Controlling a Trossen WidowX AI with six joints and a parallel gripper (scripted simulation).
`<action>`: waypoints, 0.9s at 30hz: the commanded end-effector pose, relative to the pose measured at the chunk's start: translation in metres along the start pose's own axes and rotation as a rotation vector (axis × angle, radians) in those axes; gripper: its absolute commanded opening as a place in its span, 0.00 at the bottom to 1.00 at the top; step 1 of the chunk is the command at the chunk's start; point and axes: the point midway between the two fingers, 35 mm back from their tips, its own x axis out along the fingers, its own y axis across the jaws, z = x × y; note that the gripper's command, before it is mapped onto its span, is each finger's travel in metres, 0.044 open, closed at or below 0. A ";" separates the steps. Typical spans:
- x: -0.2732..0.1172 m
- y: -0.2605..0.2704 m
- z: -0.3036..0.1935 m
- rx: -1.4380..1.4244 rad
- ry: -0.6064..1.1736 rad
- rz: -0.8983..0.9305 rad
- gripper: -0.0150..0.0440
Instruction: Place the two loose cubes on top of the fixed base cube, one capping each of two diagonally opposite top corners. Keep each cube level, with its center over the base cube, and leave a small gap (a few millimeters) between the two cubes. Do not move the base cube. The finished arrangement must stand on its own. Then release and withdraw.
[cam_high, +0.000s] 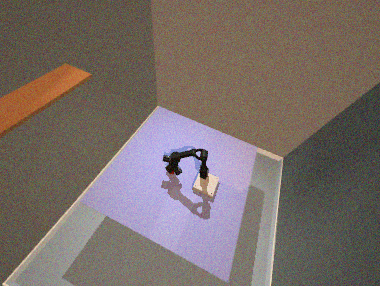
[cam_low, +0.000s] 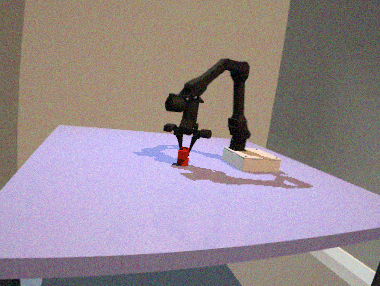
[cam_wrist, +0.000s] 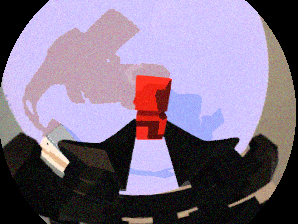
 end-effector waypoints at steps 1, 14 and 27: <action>0.000 0.000 0.000 0.004 -0.003 0.001 0.43; -0.005 0.000 0.000 0.001 -0.001 0.000 0.60; -0.026 0.000 0.000 0.000 0.000 0.000 0.60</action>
